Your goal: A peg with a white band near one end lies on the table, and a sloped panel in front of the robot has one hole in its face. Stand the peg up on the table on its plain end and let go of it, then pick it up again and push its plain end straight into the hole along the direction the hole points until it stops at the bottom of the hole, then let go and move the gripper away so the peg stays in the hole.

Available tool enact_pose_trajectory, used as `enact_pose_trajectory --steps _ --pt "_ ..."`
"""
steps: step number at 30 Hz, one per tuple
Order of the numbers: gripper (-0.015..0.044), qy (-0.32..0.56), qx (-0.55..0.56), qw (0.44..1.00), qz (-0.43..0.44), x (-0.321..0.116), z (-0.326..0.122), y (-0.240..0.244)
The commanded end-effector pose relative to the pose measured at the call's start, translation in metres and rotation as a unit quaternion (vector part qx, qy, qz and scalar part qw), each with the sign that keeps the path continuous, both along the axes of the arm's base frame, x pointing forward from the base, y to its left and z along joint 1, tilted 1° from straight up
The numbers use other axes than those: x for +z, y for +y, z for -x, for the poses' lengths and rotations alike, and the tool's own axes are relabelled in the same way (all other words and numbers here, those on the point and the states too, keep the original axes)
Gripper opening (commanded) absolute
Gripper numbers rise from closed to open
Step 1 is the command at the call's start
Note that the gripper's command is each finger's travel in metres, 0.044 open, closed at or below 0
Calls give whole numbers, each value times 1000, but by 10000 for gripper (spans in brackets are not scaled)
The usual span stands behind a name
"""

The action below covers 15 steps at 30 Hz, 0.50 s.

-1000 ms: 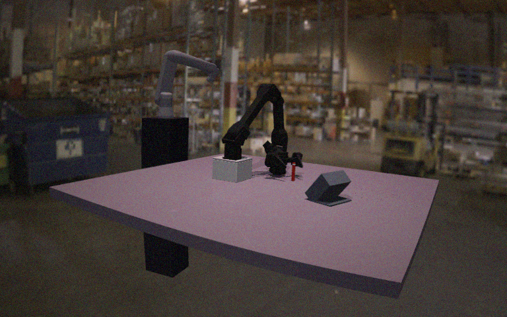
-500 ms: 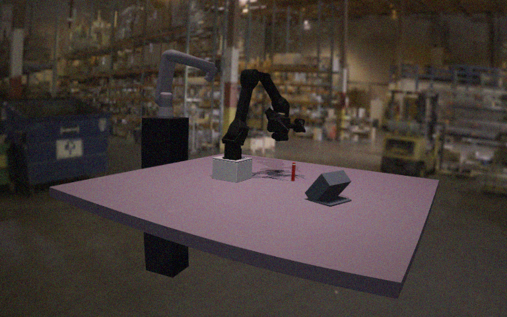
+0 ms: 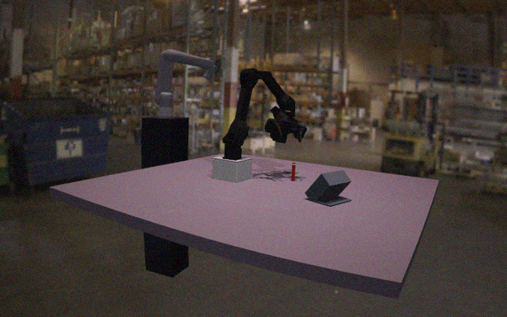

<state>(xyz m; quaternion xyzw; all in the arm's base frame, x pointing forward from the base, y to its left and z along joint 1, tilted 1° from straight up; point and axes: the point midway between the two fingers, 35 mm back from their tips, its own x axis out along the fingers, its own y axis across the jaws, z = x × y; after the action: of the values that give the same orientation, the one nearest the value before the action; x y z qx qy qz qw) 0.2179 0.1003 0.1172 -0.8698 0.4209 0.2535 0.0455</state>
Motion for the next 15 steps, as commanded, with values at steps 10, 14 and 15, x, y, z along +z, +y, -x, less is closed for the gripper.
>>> enact_pose_trajectory --steps 10,14,15 --pt "440 160 -66 978 -117 -32 3 -12" --pt "440 202 -68 963 -165 -39 2 -10" --pt "440 212 -67 959 -178 -41 1 -10"
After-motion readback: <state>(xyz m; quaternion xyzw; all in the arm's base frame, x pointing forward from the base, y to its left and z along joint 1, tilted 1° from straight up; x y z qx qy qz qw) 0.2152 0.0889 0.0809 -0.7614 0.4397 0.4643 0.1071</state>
